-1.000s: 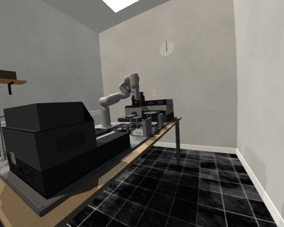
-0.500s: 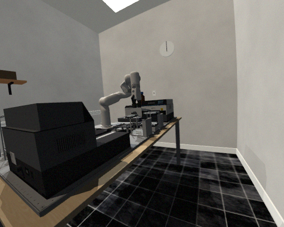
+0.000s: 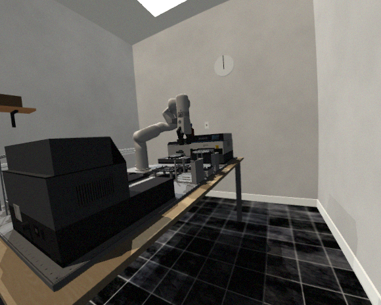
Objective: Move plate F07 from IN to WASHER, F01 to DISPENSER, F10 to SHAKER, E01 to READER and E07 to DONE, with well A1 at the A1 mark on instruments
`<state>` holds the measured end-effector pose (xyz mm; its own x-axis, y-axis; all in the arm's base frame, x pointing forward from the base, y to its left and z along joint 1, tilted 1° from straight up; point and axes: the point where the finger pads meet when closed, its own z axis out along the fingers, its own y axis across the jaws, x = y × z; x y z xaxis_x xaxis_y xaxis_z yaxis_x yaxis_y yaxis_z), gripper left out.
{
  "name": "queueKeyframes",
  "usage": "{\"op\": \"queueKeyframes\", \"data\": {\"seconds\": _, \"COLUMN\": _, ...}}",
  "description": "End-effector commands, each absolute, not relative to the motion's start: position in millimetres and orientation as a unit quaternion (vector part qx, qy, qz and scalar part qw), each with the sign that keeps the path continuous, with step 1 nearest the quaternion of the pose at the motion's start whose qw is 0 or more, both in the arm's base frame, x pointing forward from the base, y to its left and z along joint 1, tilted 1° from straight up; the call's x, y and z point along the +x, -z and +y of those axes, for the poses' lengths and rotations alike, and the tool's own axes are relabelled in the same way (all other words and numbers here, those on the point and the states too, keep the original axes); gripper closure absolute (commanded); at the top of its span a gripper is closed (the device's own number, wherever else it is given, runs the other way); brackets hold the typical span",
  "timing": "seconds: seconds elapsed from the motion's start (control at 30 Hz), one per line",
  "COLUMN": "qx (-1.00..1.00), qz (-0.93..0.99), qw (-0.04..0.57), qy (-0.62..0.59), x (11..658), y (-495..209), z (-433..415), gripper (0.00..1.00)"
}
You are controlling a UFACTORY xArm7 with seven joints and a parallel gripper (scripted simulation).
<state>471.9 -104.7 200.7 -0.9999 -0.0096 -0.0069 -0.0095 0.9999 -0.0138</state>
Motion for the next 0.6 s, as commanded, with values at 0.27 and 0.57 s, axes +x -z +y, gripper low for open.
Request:
{"op": "queueKeyframes", "data": {"seconds": 0.27, "qx": 0.033, "qz": 0.999, "qw": 0.004, "qy": 0.007, "x": 496, "y": -203, "z": -133, "gripper": 0.00}}
{"op": "queueKeyframes", "data": {"seconds": 0.57, "qx": 0.033, "qz": 0.999, "qw": 0.004, "qy": 0.007, "x": 509, "y": -203, "z": -148, "gripper": 0.00}}
